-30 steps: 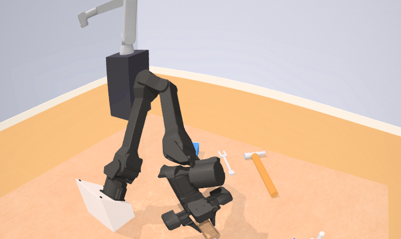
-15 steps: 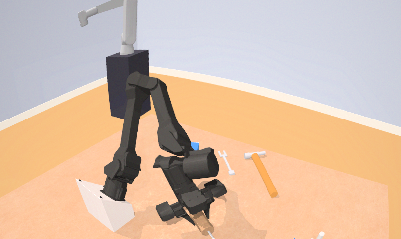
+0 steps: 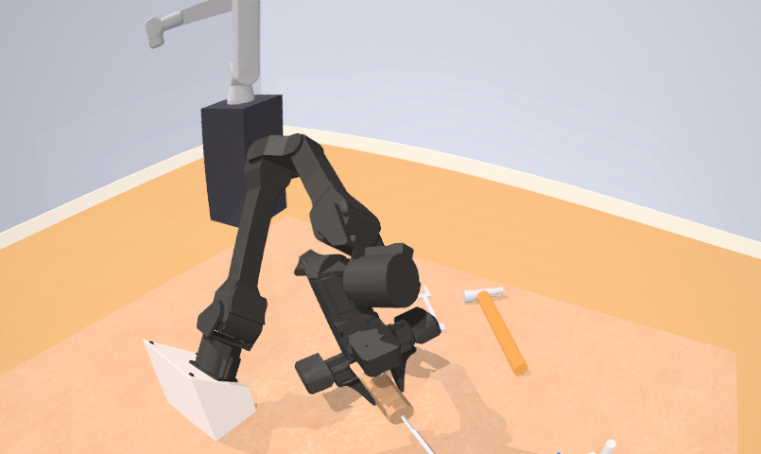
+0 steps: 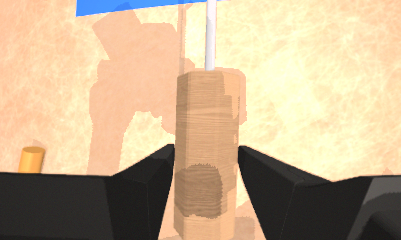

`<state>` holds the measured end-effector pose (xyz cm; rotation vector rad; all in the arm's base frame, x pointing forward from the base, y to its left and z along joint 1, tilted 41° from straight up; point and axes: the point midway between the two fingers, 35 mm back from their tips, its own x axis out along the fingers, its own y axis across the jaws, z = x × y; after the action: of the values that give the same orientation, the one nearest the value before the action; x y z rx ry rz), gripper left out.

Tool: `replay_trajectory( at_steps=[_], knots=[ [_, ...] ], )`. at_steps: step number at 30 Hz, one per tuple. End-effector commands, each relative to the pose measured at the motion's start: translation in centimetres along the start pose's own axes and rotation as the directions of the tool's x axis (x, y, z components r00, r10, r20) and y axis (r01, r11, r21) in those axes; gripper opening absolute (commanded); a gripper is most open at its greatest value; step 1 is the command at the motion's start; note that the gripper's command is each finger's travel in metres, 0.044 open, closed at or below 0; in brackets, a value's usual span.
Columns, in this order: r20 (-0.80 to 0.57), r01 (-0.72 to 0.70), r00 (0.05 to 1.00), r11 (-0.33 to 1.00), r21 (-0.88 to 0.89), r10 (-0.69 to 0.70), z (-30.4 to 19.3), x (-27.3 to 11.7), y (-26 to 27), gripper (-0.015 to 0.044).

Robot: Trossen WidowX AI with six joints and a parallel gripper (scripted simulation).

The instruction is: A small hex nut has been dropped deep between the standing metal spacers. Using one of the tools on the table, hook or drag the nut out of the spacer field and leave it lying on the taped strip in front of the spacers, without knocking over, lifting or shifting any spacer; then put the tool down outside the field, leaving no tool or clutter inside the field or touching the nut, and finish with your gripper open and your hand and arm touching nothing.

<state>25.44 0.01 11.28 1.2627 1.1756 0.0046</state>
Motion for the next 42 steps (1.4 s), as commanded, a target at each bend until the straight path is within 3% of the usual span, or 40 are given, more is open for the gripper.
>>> replay_trajectory(
  at_steps=[1, 10, 24, 42],
  knots=[
    [0.001, -0.007, 1.0, 1.0, -0.003, 0.007, 0.5, -1.6, 0.5, 0.0],
    [0.001, -0.023, 1.0, 1.0, 0.0, 0.023, 1.1, -5.6, 1.5, 0.0],
    [-0.031, 0.125, 0.992, 0.962, 0.244, -0.121, -0.1, -4.2, 5.7, 0.0],
    [-0.003, 0.224, 0.964, 0.807, 0.547, -0.265, -3.3, -4.3, 12.2, 0.0]
  ],
)
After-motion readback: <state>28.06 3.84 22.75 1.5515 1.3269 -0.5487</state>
